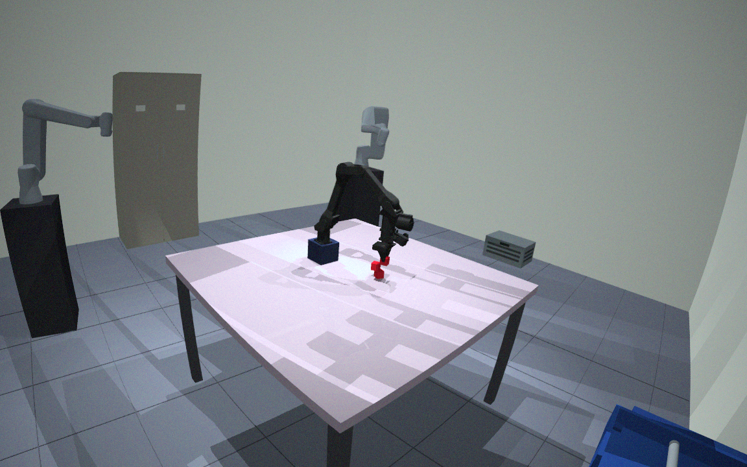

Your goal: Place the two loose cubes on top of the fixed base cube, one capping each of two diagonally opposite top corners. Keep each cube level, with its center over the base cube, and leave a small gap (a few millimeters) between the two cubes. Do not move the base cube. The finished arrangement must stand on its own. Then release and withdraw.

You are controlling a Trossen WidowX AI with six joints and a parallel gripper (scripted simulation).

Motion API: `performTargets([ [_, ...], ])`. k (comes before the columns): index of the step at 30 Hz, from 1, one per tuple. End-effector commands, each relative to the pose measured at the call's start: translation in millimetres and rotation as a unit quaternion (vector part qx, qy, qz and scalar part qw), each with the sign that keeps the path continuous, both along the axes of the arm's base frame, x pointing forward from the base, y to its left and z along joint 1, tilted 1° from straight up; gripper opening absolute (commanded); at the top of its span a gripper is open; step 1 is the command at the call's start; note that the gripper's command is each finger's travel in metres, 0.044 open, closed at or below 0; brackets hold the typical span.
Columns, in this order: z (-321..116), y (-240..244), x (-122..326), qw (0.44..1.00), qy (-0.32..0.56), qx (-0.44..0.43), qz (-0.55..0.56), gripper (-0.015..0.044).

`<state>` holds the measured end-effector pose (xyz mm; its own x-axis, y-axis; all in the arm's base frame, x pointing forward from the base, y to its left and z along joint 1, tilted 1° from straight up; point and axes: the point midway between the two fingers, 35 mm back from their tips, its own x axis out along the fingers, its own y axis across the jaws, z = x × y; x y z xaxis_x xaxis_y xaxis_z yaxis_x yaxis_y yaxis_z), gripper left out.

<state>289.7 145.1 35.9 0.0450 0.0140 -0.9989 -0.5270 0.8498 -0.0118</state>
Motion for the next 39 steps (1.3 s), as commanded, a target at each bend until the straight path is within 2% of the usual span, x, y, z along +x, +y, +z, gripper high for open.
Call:
performTargets([
  [1, -1.1, -0.4, 0.0, 1.0, -0.001, -0.001, 0.003, 0.0105],
  [15, -30.2, 0.7, 2.7, 1.0, -0.001, -0.001, 0.003, 0.0105],
  [39, -32.2, 0.7, 2.7, 1.0, -0.001, -0.001, 0.003, 0.0105],
])
